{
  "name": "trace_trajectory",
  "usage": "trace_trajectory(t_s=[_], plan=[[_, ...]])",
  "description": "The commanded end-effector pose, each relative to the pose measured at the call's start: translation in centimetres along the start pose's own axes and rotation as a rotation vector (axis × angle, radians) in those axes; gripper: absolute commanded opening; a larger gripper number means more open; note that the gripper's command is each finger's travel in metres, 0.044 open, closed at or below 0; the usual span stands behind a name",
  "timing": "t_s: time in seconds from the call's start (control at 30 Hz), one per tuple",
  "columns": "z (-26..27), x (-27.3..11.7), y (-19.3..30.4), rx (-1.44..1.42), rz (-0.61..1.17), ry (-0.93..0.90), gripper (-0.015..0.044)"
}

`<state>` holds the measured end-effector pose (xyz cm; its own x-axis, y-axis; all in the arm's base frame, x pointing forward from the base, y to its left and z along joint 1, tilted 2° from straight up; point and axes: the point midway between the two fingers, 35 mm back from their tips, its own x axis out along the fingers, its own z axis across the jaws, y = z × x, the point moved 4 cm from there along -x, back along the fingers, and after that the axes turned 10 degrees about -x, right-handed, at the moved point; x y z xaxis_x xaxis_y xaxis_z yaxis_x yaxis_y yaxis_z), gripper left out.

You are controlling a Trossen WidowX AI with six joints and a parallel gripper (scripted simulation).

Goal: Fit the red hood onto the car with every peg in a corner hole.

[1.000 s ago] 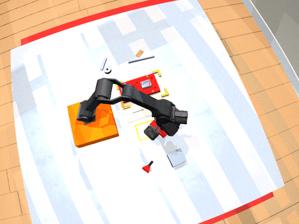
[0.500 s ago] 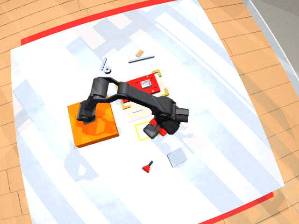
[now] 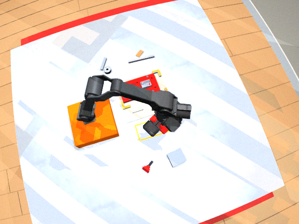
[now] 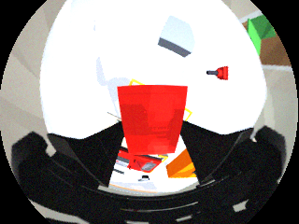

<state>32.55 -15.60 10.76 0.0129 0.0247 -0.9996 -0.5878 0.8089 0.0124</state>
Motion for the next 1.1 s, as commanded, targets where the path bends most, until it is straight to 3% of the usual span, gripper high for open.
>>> trace_trajectory(t_s=[0.0, 0.23, 1.07], plan=[[0.0, -1.3, -0.1, -0.005, -0.005, -0.003, 0.0000], [0.6, -0.9, 0.5, -0.032, 0.001, 0.000, 0.0000], [9.2, -1.2, 9.4, -0.603, 0.007, -0.013, 0.0000]])
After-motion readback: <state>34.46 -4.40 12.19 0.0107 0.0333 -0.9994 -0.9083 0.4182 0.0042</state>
